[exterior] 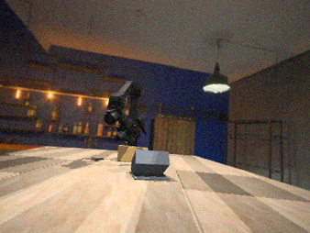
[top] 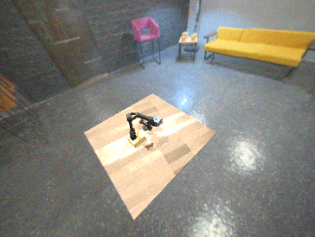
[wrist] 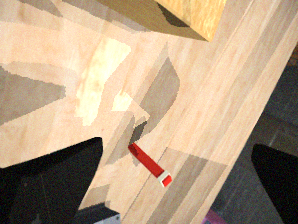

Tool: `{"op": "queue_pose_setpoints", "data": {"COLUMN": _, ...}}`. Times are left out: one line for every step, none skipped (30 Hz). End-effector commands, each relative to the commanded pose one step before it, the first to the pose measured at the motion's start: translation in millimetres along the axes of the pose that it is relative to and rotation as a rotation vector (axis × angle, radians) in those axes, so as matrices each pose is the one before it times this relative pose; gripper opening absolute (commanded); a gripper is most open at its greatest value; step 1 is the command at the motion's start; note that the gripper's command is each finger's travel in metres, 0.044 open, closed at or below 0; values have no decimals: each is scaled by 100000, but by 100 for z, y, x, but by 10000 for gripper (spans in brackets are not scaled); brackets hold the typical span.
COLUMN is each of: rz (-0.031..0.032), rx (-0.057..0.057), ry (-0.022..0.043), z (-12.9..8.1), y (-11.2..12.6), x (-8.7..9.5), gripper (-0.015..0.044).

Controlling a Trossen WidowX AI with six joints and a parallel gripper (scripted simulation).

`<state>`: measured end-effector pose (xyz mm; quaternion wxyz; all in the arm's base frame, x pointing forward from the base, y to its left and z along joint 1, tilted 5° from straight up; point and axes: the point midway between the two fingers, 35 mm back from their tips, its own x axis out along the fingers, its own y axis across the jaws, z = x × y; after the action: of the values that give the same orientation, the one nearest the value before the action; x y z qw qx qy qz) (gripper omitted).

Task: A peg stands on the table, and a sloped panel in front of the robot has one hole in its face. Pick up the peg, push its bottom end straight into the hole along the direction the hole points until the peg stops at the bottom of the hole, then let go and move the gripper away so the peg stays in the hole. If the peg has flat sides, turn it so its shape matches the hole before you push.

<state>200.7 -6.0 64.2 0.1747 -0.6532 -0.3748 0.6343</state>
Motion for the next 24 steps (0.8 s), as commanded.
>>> {"op": "queue_pose_setpoints", "data": {"rz": 2731, "rx": -10254, "ry": -4508, "z": -345, "y": 81, "x": 418, "gripper": 440}}
{"op": "queue_pose_setpoints", "data": {"rz": 698, "rx": -2813, "ry": -1209, "z": -107, "y": 16, "x": 109, "gripper": 440}}
{"op": "queue_pose_setpoints", "data": {"rz": 683, "rx": -2817, "ry": -1209, "z": -110, "y": 17, "x": 107, "gripper": 440}}
{"op": "queue_pose_setpoints", "data": {"rz": 668, "rx": -2820, "ry": -1208, "z": -113, "y": 19, "x": 106, "gripper": 440}}
{"op": "queue_pose_setpoints", "data": {"rz": 653, "rx": -2824, "ry": -1207, "z": -116, "y": 20, "x": 104, "gripper": 440}}
{"op": "queue_pose_setpoints", "data": {"rz": 638, "rx": -2827, "ry": -1206, "z": -119, "y": 22, "x": 103, "gripper": 440}}
{"op": "queue_pose_setpoints", "data": {"rz": 624, "rx": -2830, "ry": -1205, "z": -122, "y": 24, "x": 101, "gripper": 440}}
{"op": "queue_pose_setpoints", "data": {"rz": 583, "rx": -2851, "ry": -1163, "z": -131, "y": 27, "x": 98, "gripper": 440}}
{"op": "queue_pose_setpoints", "data": {"rz": 575, "rx": -2883, "ry": -1173, "z": -136, "y": 30, "x": 98, "gripper": 440}}
{"op": "queue_pose_setpoints", "data": {"rz": 561, "rx": -2886, "ry": -1171, "z": -139, "y": 32, "x": 96, "gripper": 440}}
{"op": "queue_pose_setpoints", "data": {"rz": 547, "rx": -2889, "ry": -1170, "z": -141, "y": 35, "x": 95, "gripper": 440}}
{"op": "queue_pose_setpoints", "data": {"rz": 533, "rx": -2891, "ry": -1168, "z": -144, "y": 37, "x": 93, "gripper": 440}}
{"op": "queue_pose_setpoints", "data": {"rz": 520, "rx": -2894, "ry": -1165, "z": -147, "y": 40, "x": 92, "gripper": 440}}
{"op": "queue_pose_setpoints", "data": {"rz": 507, "rx": -2897, "ry": -1163, "z": -149, "y": 43, "x": 90, "gripper": 440}}
{"op": "queue_pose_setpoints", "data": {"rz": 494, "rx": -2899, "ry": -1160, "z": -152, "y": 45, "x": 89, "gripper": 440}}
{"op": "queue_pose_setpoints", "data": {"rz": 482, "rx": -2902, "ry": -1157, "z": -155, "y": 48, "x": 87, "gripper": 440}}
{"op": "queue_pose_setpoints", "data": {"rz": 470, "rx": -2904, "ry": -1155, "z": -157, "y": 52, "x": 85, "gripper": 440}}
{"op": "queue_pose_setpoints", "data": {"rz": 544, "rx": -2937, "ry": -1265, "z": -148, "y": 72, "x": 81, "gripper": 440}}
{"op": "queue_pose_setpoints", "data": {"rz": 533, "rx": -2943, "ry": -1263, "z": -151, "y": 75, "x": 79, "gripper": 440}}
{"op": "queue_pose_setpoints", "data": {"rz": 522, "rx": -2944, "ry": -1260, "z": -153, "y": 79, "x": 77, "gripper": 440}}
{"op": "queue_pose_setpoints", "data": {"rz": 511, "rx": -2946, "ry": -1257, "z": -156, "y": 82, "x": 74, "gripper": 440}}
{"op": "queue_pose_setpoints", "data": {"rz": 500, "rx": -2947, "ry": -1253, "z": -158, "y": 86, "x": 72, "gripper": 440}}
{"op": "queue_pose_setpoints", "data": {"rz": 489, "rx": -2948, "ry": -1250, "z": -160, "y": 89, "x": 70, "gripper": 440}}
{"op": "queue_pose_setpoints", "data": {"rz": 479, "rx": -2949, "ry": -1246, "z": -162, "y": 93, "x": 68, "gripper": 440}}
